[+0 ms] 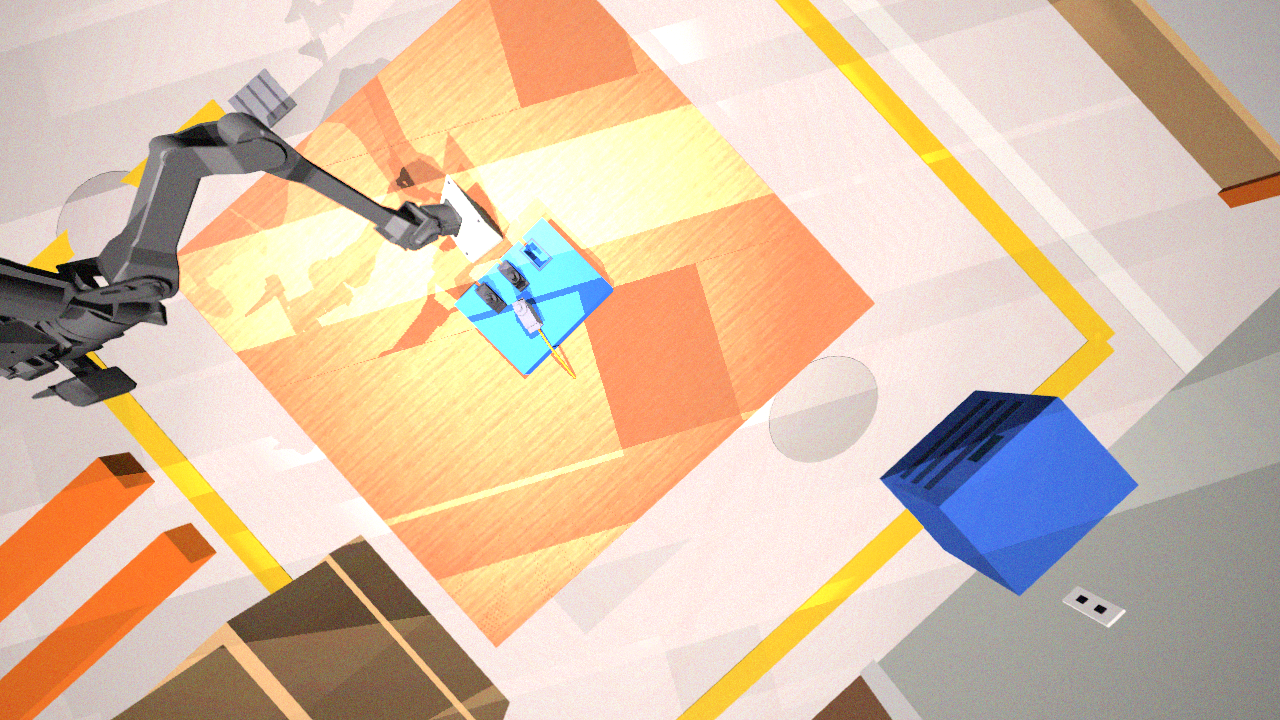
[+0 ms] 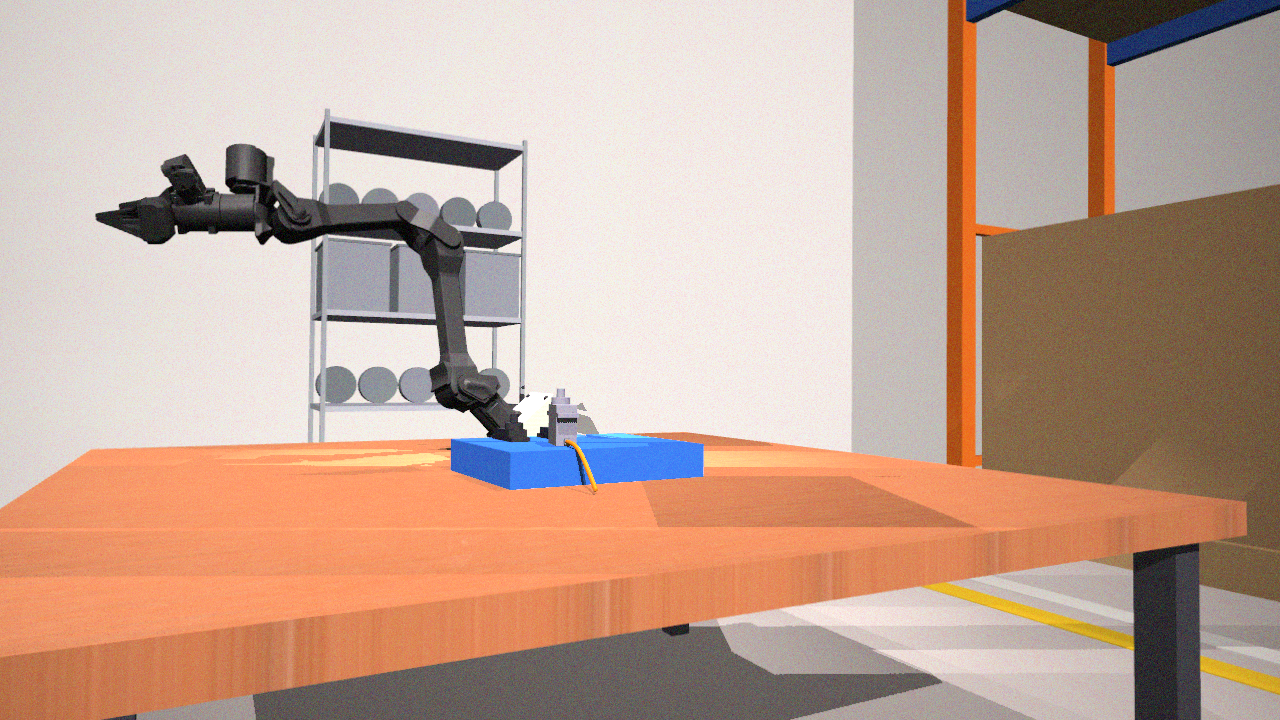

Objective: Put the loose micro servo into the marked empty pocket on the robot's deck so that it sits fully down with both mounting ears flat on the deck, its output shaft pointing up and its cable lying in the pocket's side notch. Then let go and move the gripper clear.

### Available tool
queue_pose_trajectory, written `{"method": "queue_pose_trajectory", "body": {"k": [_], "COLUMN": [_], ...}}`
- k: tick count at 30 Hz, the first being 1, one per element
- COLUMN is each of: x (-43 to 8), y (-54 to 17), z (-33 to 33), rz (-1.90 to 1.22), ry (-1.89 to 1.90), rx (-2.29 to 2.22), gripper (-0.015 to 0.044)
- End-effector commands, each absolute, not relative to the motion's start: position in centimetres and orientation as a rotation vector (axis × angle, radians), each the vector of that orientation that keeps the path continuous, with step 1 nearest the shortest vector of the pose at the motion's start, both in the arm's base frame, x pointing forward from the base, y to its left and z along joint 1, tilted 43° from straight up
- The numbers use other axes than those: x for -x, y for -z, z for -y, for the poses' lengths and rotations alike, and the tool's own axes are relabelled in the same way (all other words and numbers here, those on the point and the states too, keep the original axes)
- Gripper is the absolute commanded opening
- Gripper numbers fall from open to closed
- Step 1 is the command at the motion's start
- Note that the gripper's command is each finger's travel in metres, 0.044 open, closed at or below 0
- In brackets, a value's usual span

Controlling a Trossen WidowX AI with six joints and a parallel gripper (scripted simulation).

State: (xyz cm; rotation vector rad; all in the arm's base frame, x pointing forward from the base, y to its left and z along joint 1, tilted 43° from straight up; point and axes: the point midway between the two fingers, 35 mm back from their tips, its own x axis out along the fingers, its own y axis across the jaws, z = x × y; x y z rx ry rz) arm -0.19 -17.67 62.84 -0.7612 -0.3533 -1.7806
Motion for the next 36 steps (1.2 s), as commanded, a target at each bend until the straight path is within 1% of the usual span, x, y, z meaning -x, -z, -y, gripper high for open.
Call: {"method": "queue_pose_trajectory", "body": {"k": [1, 20, 36], "x": [-1.2, -9.0, -14.2], "y": [-61.9, -57.1, -53.9], "z": [19.4, 25.0, 26.3], "rz": [0.267, -0.072, -0.226], "ry": [1.752, 1.537, 1.369], "rx": [0.752, 0.757, 0.789], "gripper": [0.044, 0.044, 0.044]}}
